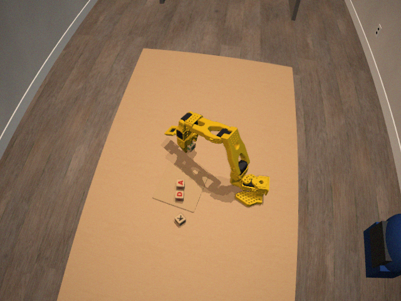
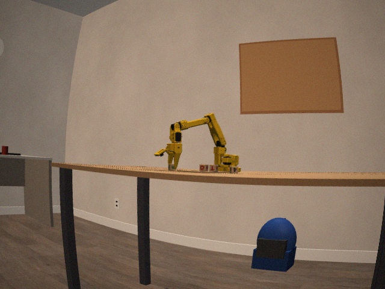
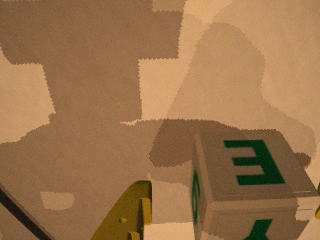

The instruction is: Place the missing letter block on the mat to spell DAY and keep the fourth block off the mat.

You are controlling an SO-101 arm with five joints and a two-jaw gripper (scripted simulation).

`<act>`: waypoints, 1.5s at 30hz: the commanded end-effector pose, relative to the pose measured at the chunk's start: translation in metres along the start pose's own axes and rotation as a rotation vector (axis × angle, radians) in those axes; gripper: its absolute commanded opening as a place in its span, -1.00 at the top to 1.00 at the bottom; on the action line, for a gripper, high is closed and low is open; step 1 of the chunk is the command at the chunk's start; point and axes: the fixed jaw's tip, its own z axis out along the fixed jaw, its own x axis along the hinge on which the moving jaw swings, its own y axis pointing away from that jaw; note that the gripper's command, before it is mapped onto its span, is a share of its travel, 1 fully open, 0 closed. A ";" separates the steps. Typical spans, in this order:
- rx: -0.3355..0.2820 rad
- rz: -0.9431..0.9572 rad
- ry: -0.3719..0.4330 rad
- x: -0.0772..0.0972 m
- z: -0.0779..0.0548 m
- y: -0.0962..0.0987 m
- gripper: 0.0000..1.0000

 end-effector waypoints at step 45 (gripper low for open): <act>0.011 0.000 -0.119 -0.014 -0.022 -0.013 0.80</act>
